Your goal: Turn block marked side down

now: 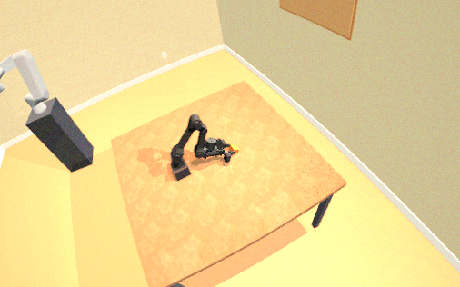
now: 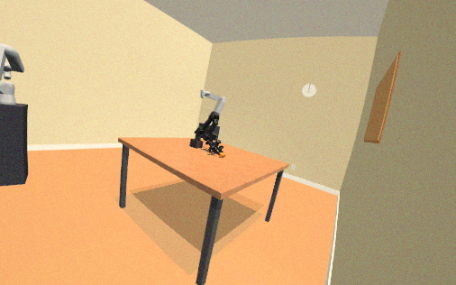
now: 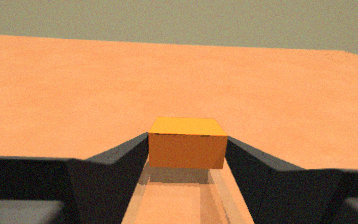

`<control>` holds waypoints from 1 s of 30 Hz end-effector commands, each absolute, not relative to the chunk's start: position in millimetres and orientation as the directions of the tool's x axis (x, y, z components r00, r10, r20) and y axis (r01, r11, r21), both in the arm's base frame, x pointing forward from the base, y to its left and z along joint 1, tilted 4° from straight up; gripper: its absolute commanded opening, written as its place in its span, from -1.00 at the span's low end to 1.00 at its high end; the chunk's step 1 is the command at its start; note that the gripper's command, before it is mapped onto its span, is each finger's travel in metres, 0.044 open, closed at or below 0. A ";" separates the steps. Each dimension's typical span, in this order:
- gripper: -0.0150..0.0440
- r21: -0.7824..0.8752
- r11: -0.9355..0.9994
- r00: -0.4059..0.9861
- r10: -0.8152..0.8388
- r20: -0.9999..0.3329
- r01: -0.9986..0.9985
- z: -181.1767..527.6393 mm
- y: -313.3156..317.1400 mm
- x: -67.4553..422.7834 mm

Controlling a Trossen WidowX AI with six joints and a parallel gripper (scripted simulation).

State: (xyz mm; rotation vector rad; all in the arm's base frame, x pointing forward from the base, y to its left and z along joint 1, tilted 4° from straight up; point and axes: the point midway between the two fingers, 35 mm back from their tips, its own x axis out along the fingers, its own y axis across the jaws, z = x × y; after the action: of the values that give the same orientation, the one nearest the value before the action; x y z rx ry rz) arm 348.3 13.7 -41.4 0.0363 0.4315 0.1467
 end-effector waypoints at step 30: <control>1.00 0.071 0.988 0.898 0.152 -0.413 -0.135 -41.2 14.1 348.1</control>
State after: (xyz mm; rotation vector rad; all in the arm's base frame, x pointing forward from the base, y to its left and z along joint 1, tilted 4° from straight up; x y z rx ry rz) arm 348.5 13.6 -41.0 0.0363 0.4295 0.1464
